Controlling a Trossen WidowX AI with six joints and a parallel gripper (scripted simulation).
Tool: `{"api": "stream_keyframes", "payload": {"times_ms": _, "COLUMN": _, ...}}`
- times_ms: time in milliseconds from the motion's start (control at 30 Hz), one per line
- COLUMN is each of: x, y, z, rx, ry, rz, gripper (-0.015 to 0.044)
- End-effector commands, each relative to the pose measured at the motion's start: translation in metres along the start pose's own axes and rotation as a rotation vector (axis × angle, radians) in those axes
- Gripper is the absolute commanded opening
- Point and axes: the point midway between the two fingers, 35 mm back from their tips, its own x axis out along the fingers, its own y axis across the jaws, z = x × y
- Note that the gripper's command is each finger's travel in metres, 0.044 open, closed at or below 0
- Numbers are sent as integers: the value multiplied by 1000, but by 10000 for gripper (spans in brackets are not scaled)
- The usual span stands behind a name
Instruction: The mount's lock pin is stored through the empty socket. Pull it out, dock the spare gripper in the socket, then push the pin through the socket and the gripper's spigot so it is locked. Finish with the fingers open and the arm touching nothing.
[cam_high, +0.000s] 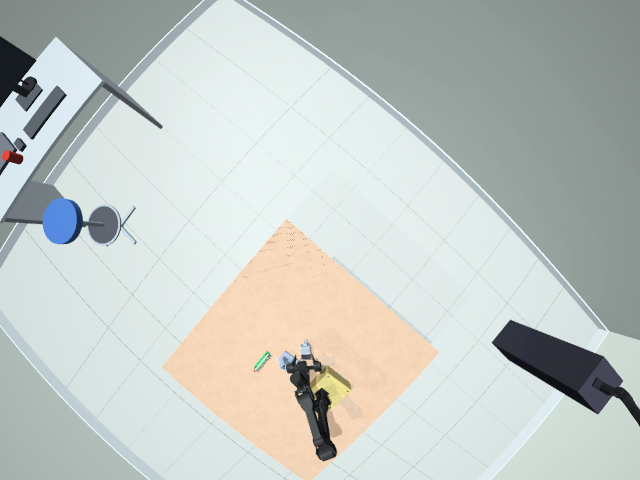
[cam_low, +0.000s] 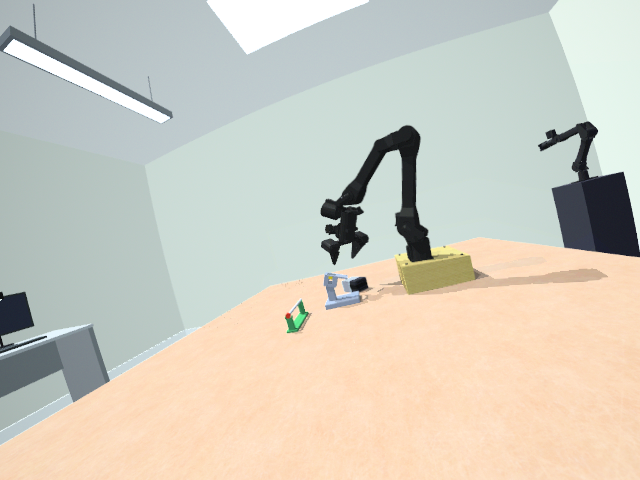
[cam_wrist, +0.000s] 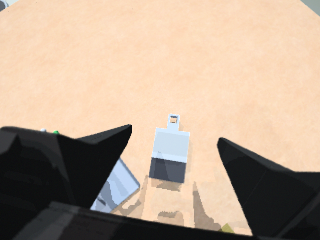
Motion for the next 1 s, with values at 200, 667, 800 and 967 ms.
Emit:
{"api": "stream_keyframes", "payload": {"times_ms": 200, "x": 38, "y": -3, "z": -34, "rx": 3, "ry": 20, "rz": -13, "gripper": 440}}
{"api": "stream_keyframes", "payload": {"times_ms": 667, "x": 57, "y": -2, "z": -43, "rx": 3, "ry": 21, "rz": -13, "gripper": 440}}
{"api": "stream_keyframes", "payload": {"times_ms": 800, "x": 63, "y": -2, "z": -47, "rx": 3, "ry": 21, "rz": -13, "gripper": 440}}
{"api": "stream_keyframes", "payload": {"times_ms": 967, "x": 69, "y": -2, "z": -51, "rx": 3, "ry": 21, "rz": -13, "gripper": 440}}
